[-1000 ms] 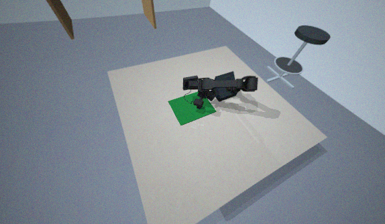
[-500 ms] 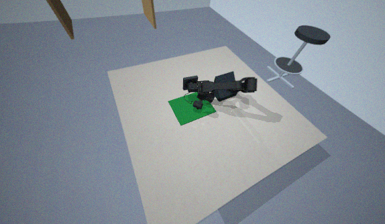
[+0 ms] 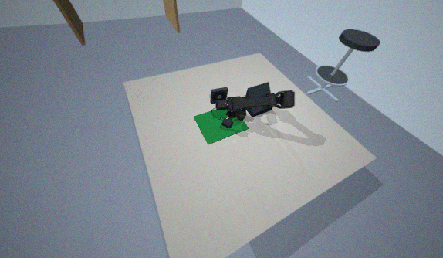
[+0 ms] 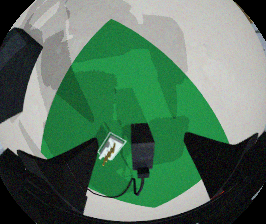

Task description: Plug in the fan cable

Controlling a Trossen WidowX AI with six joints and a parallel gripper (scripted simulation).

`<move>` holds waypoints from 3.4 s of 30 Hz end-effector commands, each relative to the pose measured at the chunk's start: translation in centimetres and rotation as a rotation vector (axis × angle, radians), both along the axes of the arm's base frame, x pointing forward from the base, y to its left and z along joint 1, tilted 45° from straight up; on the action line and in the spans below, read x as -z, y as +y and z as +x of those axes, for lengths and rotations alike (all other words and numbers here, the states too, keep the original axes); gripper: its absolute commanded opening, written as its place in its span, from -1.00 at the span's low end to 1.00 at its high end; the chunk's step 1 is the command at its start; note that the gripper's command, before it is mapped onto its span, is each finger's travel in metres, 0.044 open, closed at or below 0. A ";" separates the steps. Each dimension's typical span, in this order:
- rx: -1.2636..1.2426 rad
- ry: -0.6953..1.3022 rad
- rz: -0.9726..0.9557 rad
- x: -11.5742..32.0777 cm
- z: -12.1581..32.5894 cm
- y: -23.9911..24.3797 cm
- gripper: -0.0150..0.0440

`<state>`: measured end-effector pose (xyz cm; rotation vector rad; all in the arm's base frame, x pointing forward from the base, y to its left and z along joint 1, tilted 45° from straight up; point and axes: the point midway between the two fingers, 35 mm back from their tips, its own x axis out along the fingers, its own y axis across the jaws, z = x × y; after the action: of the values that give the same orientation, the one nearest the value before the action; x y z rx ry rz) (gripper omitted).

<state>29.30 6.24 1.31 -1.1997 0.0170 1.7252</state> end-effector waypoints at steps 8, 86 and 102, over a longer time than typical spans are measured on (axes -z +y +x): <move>-0.002 0.002 0.001 0.4 -0.1 0.5 0.91; 0.449 0.450 -0.011 -0.6 -1.3 -5.6 -0.49; 0.448 0.450 -0.010 0.9 -1.4 -3.9 -0.49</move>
<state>28.01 2.09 0.64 -0.7296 0.5230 1.5546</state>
